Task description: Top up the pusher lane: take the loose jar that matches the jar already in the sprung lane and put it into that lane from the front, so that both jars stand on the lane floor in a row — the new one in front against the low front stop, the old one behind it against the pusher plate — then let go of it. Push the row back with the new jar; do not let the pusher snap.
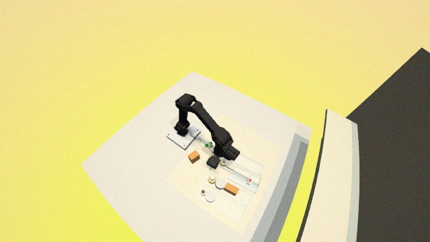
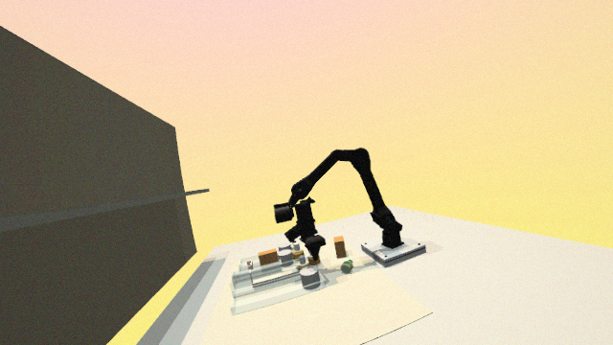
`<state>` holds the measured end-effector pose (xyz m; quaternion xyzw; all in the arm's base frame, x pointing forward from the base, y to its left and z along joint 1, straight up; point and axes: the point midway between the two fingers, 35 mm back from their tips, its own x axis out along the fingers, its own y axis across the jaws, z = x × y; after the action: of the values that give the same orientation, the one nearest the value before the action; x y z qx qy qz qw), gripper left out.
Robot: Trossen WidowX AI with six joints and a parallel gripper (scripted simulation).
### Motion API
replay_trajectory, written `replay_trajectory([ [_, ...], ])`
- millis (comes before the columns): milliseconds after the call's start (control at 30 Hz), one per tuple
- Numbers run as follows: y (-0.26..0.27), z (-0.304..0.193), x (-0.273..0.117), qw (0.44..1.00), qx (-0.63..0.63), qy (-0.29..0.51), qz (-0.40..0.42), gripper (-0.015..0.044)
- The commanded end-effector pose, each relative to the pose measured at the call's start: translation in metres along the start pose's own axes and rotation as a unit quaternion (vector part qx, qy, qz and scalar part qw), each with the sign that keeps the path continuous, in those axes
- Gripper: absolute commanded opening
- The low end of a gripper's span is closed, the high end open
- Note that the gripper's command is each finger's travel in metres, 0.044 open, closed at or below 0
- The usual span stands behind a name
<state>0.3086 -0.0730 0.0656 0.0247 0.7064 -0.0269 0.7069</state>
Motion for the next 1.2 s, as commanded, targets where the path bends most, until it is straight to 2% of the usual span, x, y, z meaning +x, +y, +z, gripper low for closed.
replay_trajectory([
  [0, -0.001, 0.009, -0.002, 1.000, 0.002, -0.012, -0.001, 0.0000],
  [1167, 0.000, 0.025, -0.003, 1.000, 0.002, -0.012, -0.001, 0.0000],
])
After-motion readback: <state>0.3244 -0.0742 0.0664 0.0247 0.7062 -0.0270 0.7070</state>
